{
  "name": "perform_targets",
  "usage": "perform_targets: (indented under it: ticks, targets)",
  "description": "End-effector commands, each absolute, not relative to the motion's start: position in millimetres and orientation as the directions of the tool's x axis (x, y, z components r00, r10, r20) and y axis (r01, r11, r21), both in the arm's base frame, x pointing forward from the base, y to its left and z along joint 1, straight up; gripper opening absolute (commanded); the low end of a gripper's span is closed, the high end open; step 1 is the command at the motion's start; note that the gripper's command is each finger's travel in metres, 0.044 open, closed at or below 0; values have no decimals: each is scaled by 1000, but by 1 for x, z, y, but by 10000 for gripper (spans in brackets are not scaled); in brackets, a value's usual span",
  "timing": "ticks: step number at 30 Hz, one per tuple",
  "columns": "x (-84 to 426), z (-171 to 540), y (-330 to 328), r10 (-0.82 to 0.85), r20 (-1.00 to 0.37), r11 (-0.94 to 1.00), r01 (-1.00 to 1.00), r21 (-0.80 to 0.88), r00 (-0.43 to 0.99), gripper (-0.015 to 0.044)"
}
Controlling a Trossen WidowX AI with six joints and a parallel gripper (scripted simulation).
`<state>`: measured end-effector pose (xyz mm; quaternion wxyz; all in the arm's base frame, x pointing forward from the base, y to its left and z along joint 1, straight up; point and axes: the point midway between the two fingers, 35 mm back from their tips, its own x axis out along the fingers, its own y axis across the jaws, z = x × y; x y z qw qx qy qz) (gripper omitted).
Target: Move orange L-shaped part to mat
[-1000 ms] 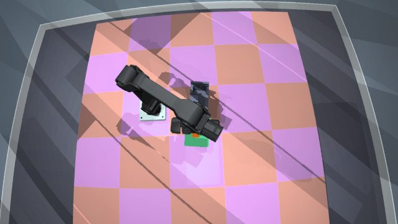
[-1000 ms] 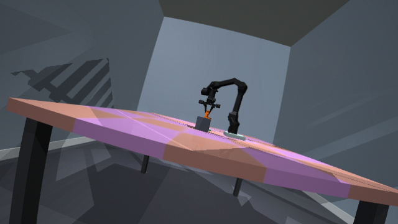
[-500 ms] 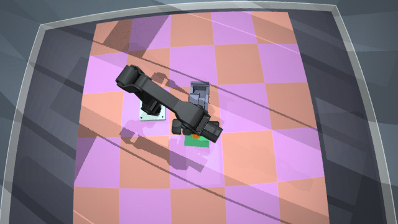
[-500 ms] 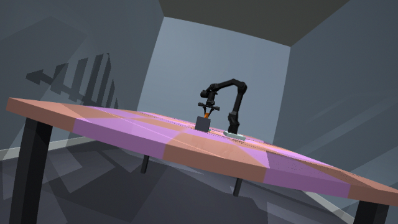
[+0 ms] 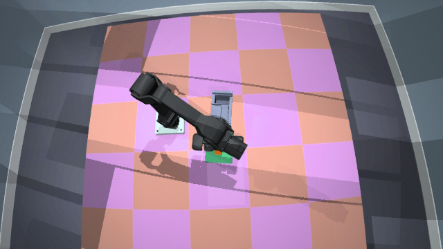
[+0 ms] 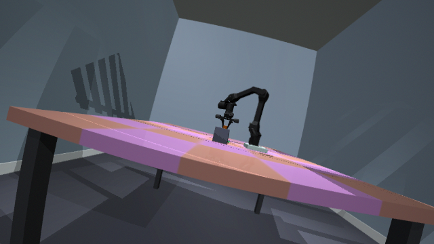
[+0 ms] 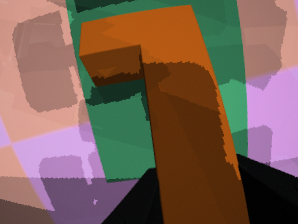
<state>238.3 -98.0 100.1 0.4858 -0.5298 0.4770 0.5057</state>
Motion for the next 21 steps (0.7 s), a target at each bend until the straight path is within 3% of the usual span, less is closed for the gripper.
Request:
perform_targets:
  ticks: [1,21]
  targets:
    - [237,90,-98,-10,-1000,-77,-997,-23,24,0]
    - [237,85,-97,-10,-1000,-77,-997,-23,24,0]
